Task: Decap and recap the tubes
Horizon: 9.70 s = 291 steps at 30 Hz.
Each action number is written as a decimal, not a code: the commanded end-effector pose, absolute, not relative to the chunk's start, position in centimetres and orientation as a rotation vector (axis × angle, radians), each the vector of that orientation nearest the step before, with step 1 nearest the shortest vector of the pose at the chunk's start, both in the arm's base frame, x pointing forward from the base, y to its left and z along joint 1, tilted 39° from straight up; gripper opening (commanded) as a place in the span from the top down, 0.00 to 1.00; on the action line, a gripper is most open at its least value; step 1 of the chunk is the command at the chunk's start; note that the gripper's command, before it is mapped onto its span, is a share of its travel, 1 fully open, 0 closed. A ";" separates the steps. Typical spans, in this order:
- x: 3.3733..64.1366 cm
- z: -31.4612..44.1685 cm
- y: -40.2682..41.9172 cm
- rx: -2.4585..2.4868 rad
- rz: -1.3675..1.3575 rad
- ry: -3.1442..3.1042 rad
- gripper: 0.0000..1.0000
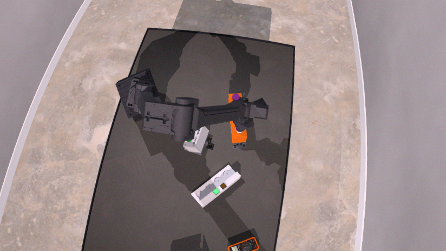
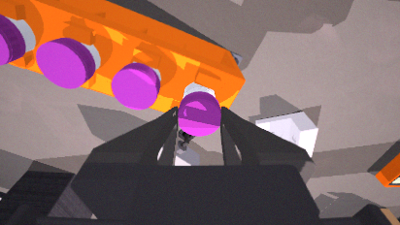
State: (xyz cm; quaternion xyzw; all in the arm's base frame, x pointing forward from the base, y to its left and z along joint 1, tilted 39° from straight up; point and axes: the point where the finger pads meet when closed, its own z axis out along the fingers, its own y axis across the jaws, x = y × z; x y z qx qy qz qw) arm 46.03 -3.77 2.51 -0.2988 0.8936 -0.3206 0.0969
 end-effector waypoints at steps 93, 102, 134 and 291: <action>47.5 2.1 -4.0 -0.849 -0.953 2.638 1.00; 47.5 2.1 -4.0 -0.851 -0.953 2.640 1.00; 47.4 2.2 -4.5 -0.857 -0.956 2.652 1.00; 46.4 0.6 -5.0 0.416 -0.666 2.559 0.51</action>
